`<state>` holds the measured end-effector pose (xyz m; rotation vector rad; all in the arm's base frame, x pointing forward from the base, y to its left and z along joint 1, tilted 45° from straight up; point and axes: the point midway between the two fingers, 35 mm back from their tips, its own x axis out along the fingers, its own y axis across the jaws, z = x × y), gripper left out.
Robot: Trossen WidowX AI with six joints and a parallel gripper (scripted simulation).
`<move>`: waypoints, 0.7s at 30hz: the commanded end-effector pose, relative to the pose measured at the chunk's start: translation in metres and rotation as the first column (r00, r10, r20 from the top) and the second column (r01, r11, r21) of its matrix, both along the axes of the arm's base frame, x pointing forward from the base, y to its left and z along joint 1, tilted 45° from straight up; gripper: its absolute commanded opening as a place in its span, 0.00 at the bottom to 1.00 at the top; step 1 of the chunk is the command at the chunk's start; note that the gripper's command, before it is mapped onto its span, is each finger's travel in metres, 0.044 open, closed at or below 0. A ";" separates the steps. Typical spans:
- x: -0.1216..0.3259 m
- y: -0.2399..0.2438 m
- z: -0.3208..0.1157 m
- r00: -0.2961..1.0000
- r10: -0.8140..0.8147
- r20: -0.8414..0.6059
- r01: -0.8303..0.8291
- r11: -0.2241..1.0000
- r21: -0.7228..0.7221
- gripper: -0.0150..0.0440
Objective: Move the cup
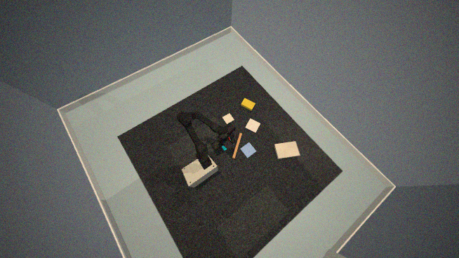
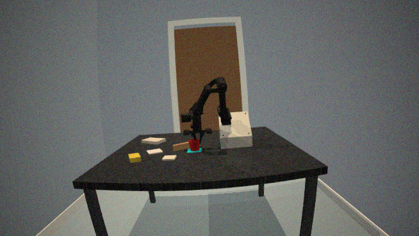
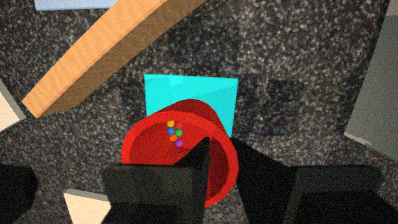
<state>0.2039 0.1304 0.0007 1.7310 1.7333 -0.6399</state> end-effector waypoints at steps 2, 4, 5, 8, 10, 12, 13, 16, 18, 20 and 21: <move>0.000 0.000 0.000 1.000 0.001 0.000 -0.001 1.000 0.000 0.47; 0.000 0.000 0.000 1.000 0.001 0.000 -0.001 1.000 0.000 0.47; 0.000 0.000 0.000 1.000 0.001 0.000 -0.001 1.000 0.000 0.47; 0.000 -0.001 0.001 1.000 0.001 0.000 -0.001 1.000 -0.001 0.47; 0.000 -0.003 0.002 1.000 0.001 0.000 -0.001 1.000 -0.002 0.47; 0.001 -0.004 0.004 1.000 0.001 -0.001 -0.001 1.000 -0.002 0.47; 0.001 -0.005 0.004 1.000 0.001 -0.001 -0.001 1.000 -0.003 0.47; 0.001 -0.007 0.006 1.000 0.001 -0.001 -0.001 1.000 -0.004 0.47; 0.001 -0.009 0.007 1.000 0.001 -0.002 -0.001 1.000 -0.005 0.47; 0.001 -0.010 0.009 1.000 0.001 -0.002 -0.001 1.000 -0.005 0.47; 0.001 -0.011 0.009 1.000 0.001 -0.002 -0.001 1.000 -0.006 0.47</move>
